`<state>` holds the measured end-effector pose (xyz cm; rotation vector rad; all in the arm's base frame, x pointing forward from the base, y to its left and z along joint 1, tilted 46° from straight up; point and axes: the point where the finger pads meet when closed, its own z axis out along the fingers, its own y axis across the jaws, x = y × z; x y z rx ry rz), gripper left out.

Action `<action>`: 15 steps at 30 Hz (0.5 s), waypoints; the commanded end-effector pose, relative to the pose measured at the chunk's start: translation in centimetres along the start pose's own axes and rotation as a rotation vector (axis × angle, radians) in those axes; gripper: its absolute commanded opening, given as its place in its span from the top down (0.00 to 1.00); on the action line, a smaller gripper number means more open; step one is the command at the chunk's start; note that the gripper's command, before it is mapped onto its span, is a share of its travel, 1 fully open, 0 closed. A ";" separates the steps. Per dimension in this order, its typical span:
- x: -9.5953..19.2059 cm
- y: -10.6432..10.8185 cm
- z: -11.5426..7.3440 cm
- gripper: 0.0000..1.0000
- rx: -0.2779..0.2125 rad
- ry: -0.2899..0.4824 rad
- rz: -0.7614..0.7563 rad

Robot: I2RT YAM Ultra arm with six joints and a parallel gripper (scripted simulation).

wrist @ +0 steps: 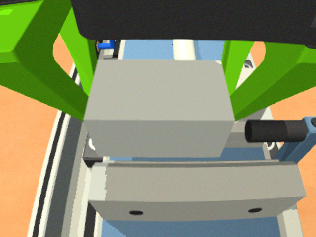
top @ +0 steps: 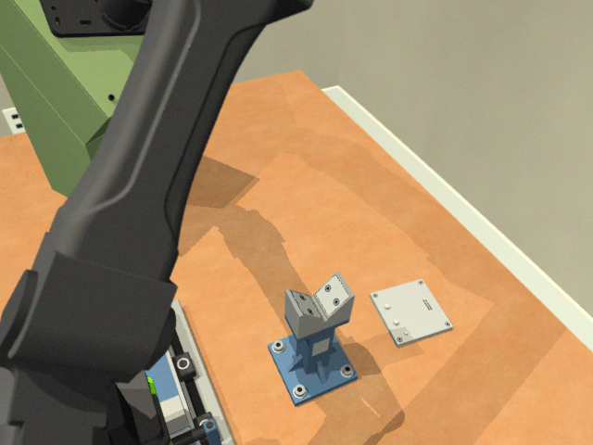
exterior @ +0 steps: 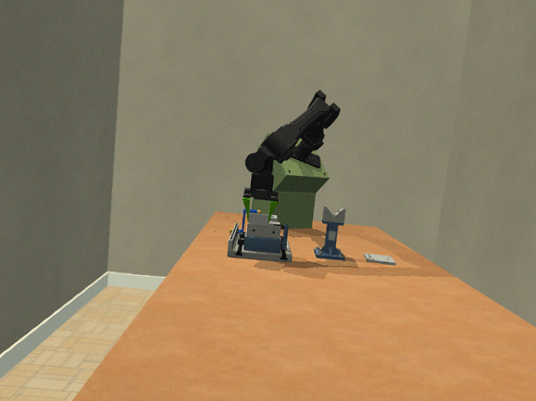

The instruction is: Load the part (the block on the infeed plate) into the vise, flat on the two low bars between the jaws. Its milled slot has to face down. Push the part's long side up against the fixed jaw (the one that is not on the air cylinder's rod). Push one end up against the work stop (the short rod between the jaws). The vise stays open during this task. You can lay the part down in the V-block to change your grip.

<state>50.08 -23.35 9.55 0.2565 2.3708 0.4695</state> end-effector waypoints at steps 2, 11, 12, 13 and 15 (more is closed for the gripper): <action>-1.1 -0.9 -0.7 1.00 0.023 -0.033 -0.002; -1.1 -1.0 -0.4 1.00 0.023 -0.034 -0.002; -1.4 -0.6 -1.1 1.00 0.025 -0.037 -0.003; -1.4 -0.6 -0.9 1.00 0.024 -0.038 -0.005; -1.5 -0.7 -0.5 1.00 0.022 -0.041 -0.008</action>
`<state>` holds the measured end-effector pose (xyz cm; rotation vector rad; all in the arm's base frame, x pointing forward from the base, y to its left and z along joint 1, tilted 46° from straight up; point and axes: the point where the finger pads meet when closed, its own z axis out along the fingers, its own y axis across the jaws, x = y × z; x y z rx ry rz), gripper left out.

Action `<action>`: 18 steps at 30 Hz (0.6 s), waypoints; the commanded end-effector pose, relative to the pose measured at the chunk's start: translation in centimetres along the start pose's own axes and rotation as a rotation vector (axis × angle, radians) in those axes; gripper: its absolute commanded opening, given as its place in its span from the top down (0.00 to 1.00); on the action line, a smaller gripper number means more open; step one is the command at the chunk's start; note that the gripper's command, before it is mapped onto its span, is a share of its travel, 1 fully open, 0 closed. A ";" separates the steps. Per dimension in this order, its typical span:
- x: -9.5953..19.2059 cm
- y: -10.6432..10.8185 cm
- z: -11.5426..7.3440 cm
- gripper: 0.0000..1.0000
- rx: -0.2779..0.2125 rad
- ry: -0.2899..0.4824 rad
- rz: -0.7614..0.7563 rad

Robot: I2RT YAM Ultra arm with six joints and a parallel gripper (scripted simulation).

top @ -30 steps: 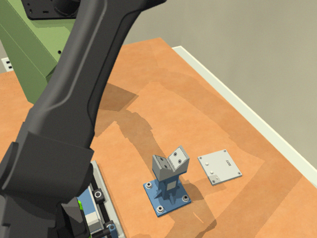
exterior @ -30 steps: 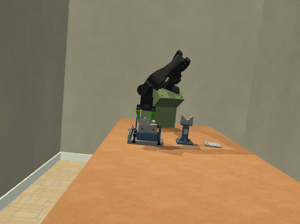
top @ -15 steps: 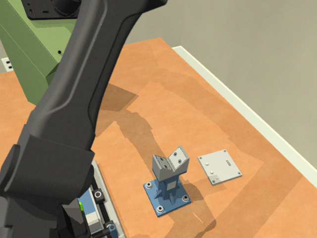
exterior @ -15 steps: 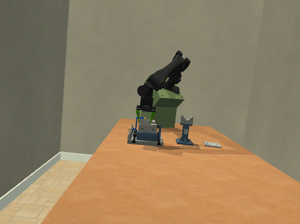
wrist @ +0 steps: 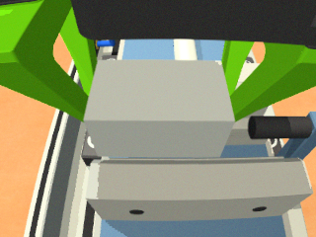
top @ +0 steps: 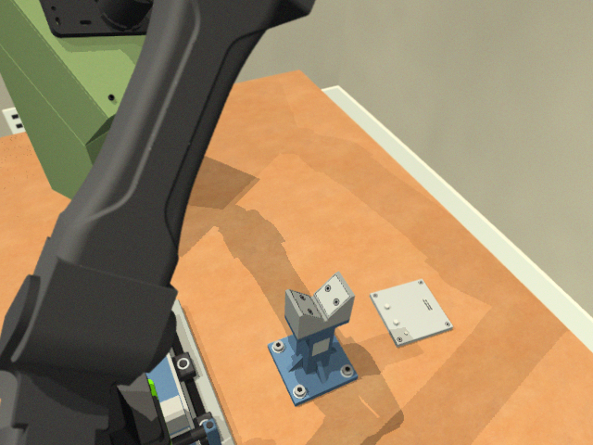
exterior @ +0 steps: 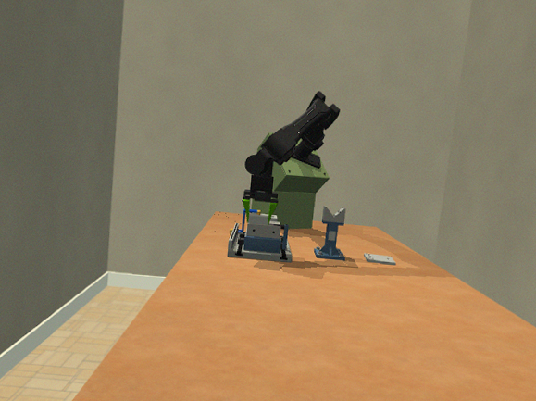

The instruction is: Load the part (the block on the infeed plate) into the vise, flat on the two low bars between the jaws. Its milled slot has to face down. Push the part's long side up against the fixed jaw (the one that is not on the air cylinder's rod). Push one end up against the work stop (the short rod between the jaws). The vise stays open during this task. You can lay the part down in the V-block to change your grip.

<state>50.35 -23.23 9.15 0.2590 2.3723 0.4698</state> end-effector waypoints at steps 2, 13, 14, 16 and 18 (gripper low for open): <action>-1.1 -0.8 -0.7 1.00 0.018 -0.028 0.001; -1.2 -0.8 -0.5 1.00 0.020 -0.032 -0.002; -1.7 -0.4 -1.1 1.00 0.022 -0.043 -0.013; -1.7 -0.4 -1.0 1.00 0.020 -0.045 -0.014; -1.6 -0.6 -0.9 1.00 0.021 -0.041 -0.008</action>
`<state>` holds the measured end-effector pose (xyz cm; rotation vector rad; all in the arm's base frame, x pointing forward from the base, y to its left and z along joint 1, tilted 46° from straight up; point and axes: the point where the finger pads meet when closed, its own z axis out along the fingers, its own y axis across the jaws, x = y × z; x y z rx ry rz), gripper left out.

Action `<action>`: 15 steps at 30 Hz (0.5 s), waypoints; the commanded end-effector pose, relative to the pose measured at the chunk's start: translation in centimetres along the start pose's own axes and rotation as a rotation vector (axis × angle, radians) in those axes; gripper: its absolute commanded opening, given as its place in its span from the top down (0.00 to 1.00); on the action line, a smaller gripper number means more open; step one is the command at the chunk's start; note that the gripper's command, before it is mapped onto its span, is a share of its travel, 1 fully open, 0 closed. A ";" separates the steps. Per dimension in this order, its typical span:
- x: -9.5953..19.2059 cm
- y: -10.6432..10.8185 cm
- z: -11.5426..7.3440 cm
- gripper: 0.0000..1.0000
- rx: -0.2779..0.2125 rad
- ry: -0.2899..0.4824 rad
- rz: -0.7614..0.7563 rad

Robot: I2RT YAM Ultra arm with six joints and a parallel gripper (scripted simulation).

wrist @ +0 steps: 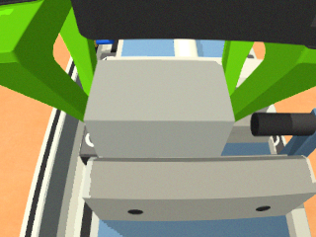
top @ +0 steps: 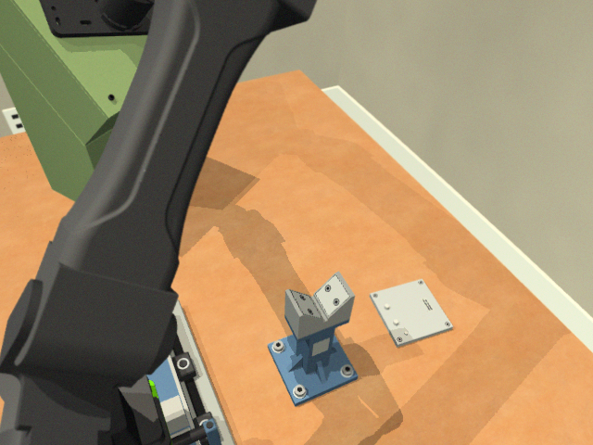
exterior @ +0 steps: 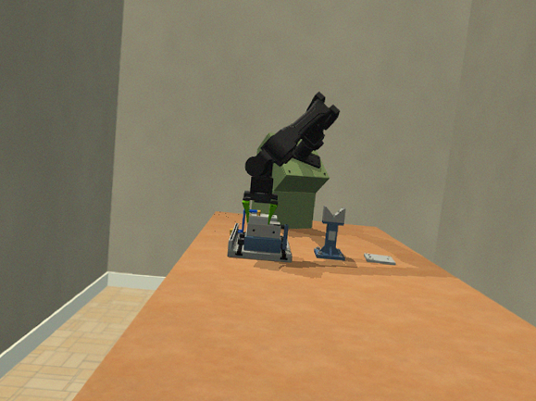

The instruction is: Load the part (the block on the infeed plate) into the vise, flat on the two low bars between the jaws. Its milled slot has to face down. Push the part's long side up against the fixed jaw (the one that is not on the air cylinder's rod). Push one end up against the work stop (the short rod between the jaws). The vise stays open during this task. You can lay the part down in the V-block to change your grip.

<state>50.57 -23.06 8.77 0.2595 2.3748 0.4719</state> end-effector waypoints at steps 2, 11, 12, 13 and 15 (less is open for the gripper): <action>-1.5 -0.8 -1.3 1.00 0.022 -0.041 -0.004; -1.4 -0.9 -1.1 1.00 0.022 -0.039 -0.004; -1.4 -0.9 -1.1 1.00 0.022 -0.039 -0.004; -1.4 -0.9 -1.1 1.00 0.022 -0.039 -0.004; -1.4 -0.9 -1.1 1.00 0.022 -0.039 -0.004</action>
